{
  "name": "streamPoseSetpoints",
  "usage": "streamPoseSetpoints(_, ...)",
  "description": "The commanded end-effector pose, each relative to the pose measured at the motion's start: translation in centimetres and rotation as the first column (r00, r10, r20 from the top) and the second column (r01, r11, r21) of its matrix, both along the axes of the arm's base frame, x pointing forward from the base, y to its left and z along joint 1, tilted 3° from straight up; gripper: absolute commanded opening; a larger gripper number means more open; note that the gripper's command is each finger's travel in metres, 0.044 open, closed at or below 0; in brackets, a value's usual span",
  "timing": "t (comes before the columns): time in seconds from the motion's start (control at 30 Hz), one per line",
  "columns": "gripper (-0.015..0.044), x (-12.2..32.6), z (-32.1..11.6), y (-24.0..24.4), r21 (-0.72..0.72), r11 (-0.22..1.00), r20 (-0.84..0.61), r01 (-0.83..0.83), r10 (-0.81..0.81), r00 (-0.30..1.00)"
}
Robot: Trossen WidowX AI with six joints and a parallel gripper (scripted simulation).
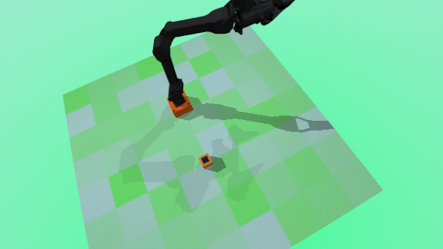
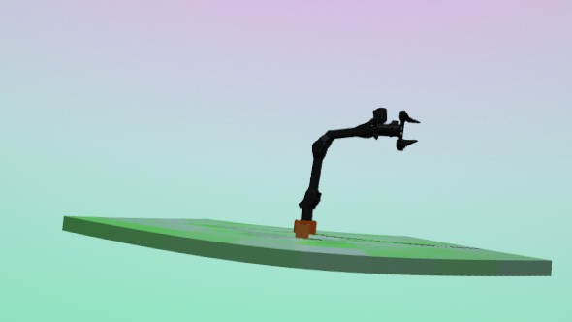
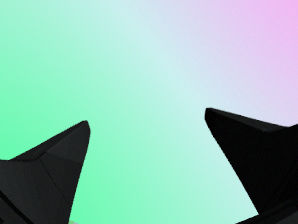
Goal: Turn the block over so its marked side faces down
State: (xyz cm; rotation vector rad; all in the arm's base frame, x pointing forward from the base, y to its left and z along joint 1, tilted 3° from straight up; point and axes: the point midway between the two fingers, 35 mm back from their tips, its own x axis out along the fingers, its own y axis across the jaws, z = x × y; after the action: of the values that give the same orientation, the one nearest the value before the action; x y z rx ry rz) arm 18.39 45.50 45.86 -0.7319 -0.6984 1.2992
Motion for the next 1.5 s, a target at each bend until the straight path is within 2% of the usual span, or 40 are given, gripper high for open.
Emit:
streamPoseSetpoints(0.0, 0.044, 5.6, -4.1, -1.5, -0.11, 0.985, -0.12, 0.136, -0.149, 0.982)
streamPoseSetpoints(0.2, 0.044, 11.9, -9.2, -4.7, -0.248, 0.932, -0.301, 0.265, -0.334, 0.893)
streamPoseSetpoints(0.3, 0.044, 15.0, -12.1, -7.1, -0.321, 0.89, -0.404, 0.323, -0.437, 0.803)
streamPoseSetpoints(0.47, 0.044, 19.5, -16.7, -12.0, -0.458, 0.786, -0.495, 0.415, -0.613, 0.615)
streamPoseSetpoints(0.8, 0.044, 24.4, -23.6, -21.7, -0.644, 0.604, -0.533, 0.47, -0.794, 0.291)
streamPoseSetpoints(0.93, 0.044, 25.3, -26.8, -27.0, -0.737, 0.491, -0.529, 0.464, -0.847, 0.055)
streamPoseSetpoints(1.17, 0.044, 24.4, -32.1, -37.2, -0.886, 0.284, -0.425, 0.367, -0.813, -0.399)
streamPoseSetpoints(1.37, 0.044, 20.8, -35.7, -45.8, -0.972, 0.137, -0.234, 0.191, -0.632, -0.738)
streamPoseSetpoints(1.47, 0.044, 18.7, -36.8, -48.9, -0.99, 0.097, -0.137, 0.101, -0.528, -0.838)
